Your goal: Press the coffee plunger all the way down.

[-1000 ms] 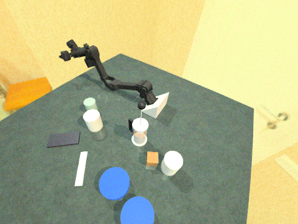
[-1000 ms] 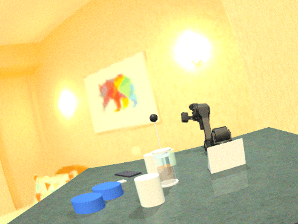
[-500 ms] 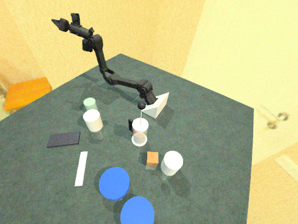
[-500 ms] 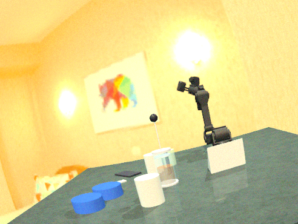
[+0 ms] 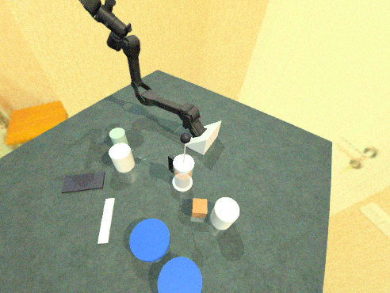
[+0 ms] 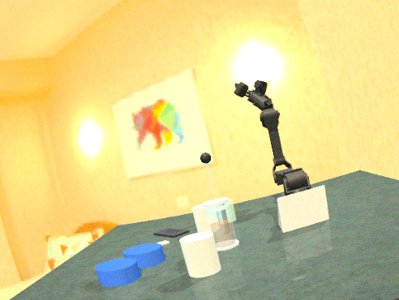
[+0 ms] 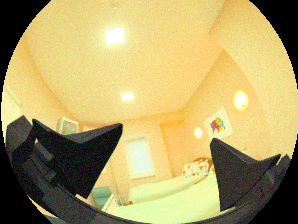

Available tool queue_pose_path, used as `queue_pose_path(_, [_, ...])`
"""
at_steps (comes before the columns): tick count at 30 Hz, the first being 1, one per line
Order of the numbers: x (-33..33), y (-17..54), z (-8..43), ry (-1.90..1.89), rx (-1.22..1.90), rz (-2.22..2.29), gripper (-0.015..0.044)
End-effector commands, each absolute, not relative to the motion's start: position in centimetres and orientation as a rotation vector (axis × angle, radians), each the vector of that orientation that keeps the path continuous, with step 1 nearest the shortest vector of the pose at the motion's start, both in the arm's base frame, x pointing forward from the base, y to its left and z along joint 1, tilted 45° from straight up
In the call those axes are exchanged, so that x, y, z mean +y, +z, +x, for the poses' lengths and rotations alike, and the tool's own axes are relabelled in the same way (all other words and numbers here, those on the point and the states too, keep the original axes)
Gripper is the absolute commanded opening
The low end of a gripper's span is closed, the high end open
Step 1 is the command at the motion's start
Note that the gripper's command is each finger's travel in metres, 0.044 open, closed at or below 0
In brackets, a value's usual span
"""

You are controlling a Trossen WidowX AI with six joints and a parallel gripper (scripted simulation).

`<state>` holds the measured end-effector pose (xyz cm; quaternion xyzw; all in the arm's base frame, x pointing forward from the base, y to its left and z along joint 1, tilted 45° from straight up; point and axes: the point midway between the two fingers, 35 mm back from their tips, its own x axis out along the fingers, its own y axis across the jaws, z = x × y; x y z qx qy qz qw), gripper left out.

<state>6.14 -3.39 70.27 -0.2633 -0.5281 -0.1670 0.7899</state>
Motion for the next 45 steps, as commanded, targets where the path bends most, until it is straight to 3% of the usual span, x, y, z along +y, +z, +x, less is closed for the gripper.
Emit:
queue_pose_path(1, [0.6, 70.0, 6.0, -0.257, -1.155, -0.601, 0.044])
queue_pose_path(15, [17.3, 65.0, 6.7, 0.225, -1.134, -0.703, 0.044])
queue_pose_path(28, [32.6, 49.6, 10.9, 0.746, -0.541, -0.775, 0.044])
queue_pose_path(36, [35.8, 36.5, 13.7, 0.762, -0.016, -0.794, 0.044])
queue_pose_path(45, [32.5, 24.3, 16.5, 0.429, 0.441, -0.814, 0.044])
